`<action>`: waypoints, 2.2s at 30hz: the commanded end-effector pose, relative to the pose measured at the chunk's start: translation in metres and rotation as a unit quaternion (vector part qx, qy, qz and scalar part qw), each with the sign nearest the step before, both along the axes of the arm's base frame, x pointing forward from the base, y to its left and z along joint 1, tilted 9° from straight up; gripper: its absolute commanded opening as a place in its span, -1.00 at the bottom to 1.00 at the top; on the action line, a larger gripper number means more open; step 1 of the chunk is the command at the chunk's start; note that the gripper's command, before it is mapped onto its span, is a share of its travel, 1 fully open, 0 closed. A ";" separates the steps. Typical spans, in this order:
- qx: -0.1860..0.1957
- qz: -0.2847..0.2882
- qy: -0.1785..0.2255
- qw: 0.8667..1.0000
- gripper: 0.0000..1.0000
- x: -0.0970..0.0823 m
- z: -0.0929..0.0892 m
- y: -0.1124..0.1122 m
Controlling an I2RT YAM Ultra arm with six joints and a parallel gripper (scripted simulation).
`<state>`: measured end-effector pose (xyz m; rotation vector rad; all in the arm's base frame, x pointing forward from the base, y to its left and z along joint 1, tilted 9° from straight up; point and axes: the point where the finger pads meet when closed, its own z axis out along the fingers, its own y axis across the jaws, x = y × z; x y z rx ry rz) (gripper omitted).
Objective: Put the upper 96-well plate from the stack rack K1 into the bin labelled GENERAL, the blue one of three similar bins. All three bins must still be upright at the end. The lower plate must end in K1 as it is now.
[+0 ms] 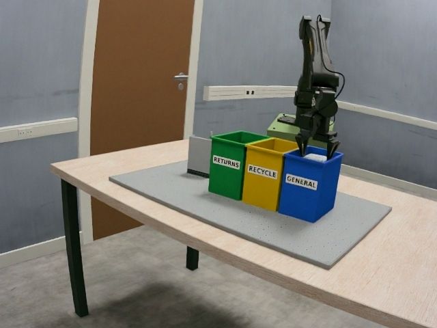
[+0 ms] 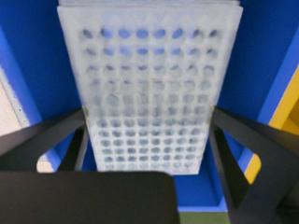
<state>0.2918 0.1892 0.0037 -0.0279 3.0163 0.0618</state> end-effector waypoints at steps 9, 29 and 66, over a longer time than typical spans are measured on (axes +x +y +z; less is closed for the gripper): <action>0.014 0.001 -0.036 0.999 -1.00 0.017 0.021 0.006; 0.013 0.001 -0.034 0.999 0.99 0.016 0.021 0.006; 0.013 0.001 -0.034 0.999 0.99 0.016 0.021 0.006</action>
